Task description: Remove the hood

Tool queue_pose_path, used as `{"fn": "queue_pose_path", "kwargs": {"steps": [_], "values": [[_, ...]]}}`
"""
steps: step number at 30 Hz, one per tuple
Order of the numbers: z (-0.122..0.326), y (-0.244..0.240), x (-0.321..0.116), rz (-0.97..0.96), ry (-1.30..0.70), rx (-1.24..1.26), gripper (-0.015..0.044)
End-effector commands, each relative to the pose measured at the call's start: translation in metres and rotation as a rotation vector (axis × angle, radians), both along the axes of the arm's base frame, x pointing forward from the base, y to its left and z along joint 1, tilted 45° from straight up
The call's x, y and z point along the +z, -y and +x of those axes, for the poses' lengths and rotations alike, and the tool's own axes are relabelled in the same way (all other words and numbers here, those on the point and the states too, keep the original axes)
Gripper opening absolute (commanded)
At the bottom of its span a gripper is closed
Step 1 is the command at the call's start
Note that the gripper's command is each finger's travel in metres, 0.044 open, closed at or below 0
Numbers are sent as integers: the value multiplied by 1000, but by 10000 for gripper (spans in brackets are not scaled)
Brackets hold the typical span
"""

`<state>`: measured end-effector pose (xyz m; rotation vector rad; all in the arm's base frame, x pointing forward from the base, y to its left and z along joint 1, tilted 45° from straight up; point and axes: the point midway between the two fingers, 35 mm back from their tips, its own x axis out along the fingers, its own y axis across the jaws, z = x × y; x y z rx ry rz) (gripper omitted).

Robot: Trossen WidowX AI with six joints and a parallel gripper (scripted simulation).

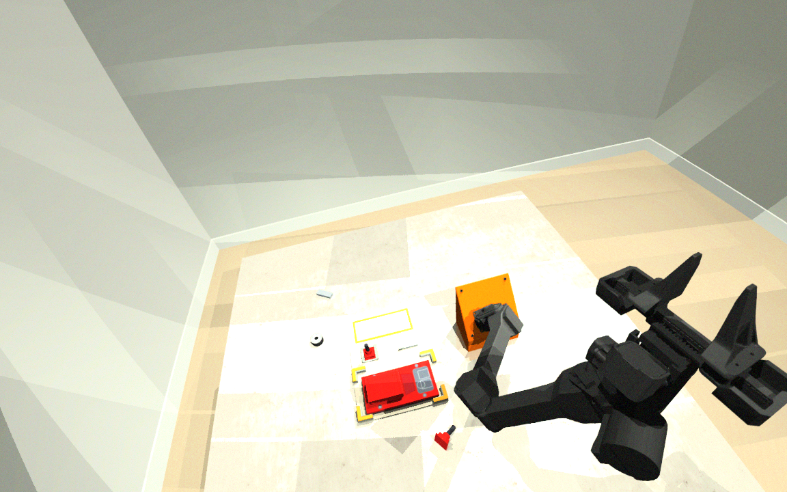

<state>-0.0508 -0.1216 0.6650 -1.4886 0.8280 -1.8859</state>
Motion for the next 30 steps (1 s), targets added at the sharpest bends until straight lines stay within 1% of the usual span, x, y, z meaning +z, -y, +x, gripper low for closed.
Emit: {"fn": "queue_pose_path", "kwargs": {"steps": [1,8,9,15,22,30], "values": [[-1,0,0,1,3,4,247],[-16,22,-15,48,132,154,431],[-18,26,-18,57,152,177,440],[-32,42,-27,52,208,225,440],[-44,82,-53,141,360,371,440],[-40,130,-89,266,534,542,440]]}}
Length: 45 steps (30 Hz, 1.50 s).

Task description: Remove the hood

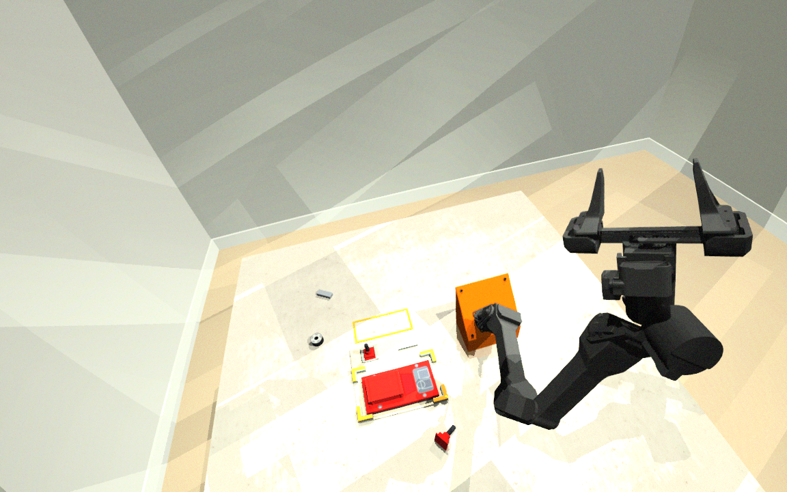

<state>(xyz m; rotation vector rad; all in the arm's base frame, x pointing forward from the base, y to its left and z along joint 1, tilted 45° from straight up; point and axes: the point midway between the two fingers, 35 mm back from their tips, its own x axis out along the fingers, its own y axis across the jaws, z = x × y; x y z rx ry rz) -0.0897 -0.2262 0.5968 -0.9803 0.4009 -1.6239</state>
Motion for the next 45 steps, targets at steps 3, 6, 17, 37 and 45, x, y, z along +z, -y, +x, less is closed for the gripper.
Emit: {"fn": "queue_pose_path", "kwargs": {"steps": [3,6,17,37,45], "values": [[5,43,-34,120,131,139,440],[14,60,-49,176,174,202,440],[65,113,-104,391,292,429,440],[202,145,-211,852,412,781,440],[261,128,-257,1060,405,887,440]]}}
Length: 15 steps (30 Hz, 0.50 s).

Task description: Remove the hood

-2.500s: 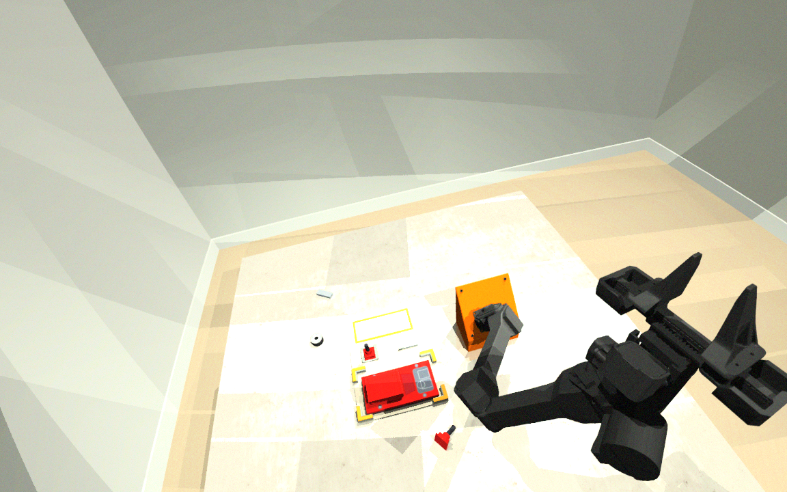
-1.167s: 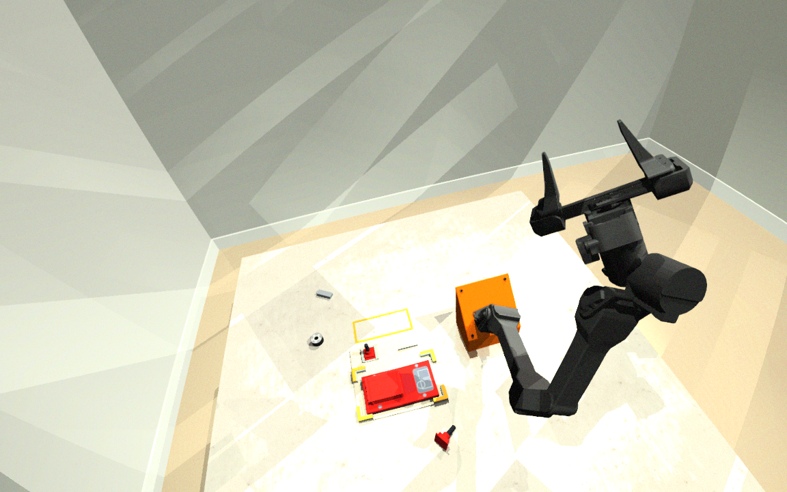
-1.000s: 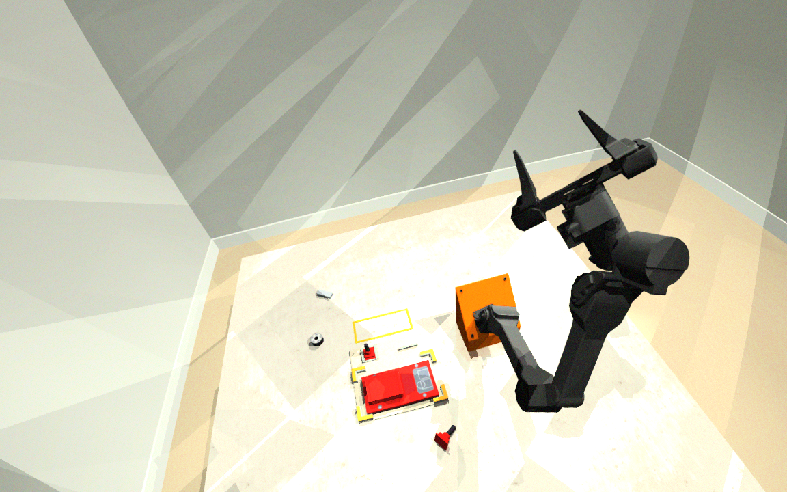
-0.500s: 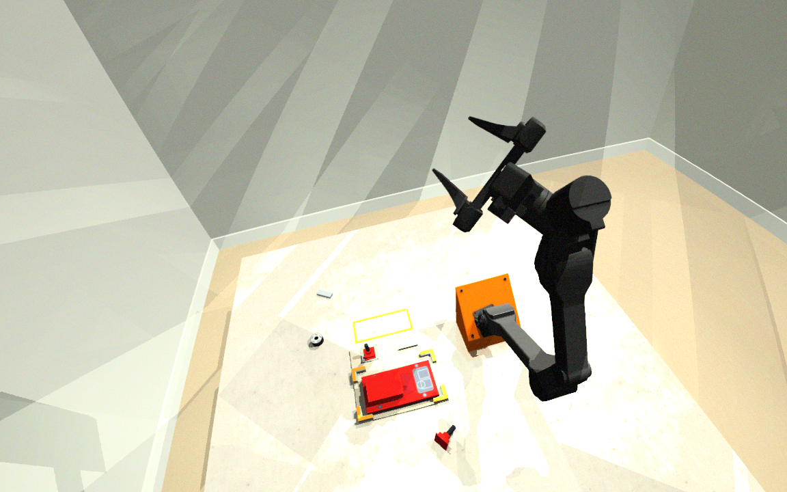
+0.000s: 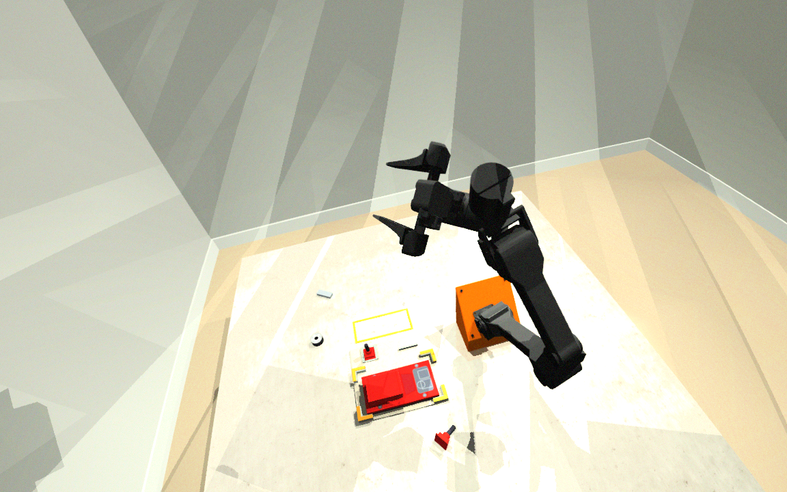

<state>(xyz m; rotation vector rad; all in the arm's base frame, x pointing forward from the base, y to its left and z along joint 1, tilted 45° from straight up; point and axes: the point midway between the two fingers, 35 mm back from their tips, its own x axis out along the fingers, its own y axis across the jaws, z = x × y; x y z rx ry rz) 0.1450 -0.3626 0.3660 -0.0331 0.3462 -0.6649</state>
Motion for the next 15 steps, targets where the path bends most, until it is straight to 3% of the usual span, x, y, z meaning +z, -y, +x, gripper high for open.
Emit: {"fn": "queue_pose_path", "kwargs": {"steps": [1,15], "values": [[33,-12,-32,116,-18,88,440],[126,-76,-112,457,-121,358,440]]}}
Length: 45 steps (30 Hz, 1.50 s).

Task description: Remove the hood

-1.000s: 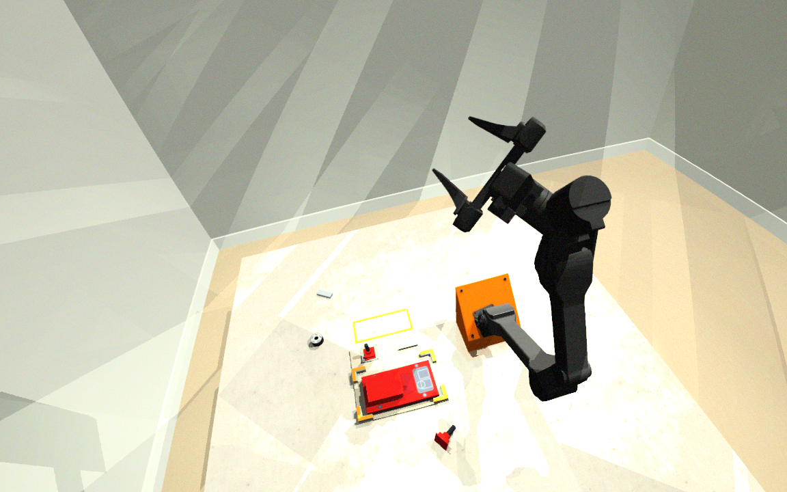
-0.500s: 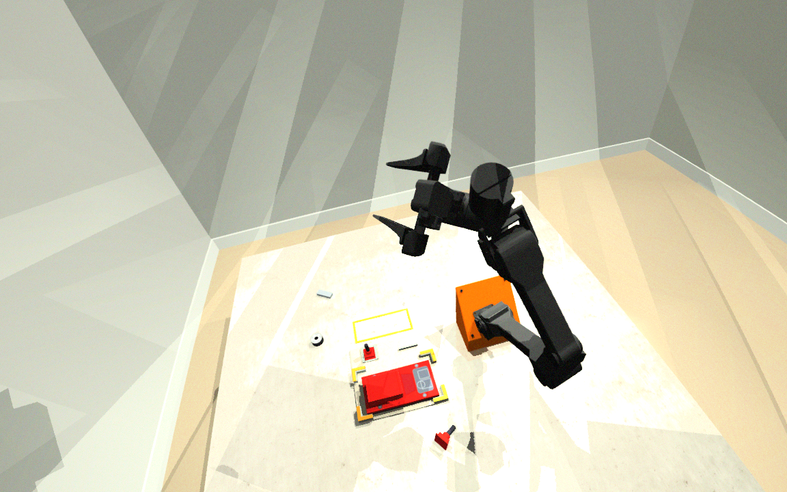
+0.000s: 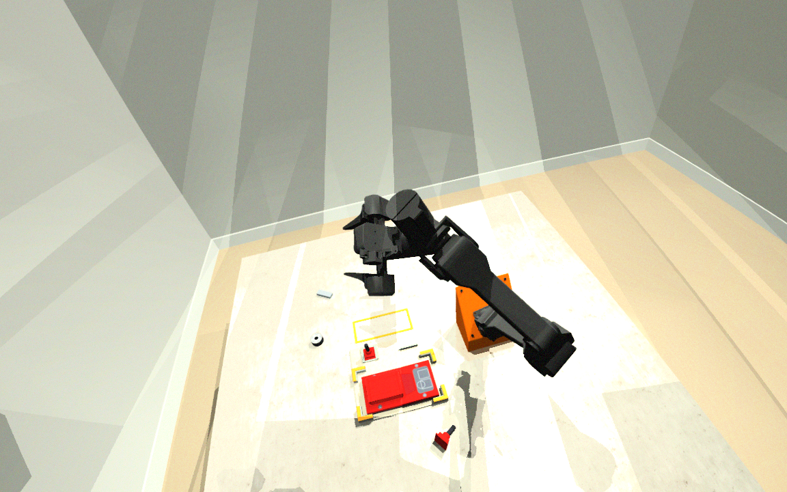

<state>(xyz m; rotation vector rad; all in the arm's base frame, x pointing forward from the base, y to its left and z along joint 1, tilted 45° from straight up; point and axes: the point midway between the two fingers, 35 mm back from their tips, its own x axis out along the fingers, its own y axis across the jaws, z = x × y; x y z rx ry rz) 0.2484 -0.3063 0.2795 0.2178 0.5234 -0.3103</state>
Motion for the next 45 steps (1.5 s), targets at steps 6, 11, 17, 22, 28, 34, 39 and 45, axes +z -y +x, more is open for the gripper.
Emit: {"fn": "queue_pose_path", "kwargs": {"steps": [6,11,17,22,28,34,39,45], "values": [[52,-60,-60,253,-119,187,440],[70,-98,-87,369,-199,281,440],[83,-147,-116,500,-312,388,440],[89,-189,-139,602,-423,472,440],[91,-240,-165,718,-581,570,440],[85,-286,-182,806,-735,644,440],[84,-288,-183,809,-740,646,440],[84,-290,-181,809,-740,646,440]]}}
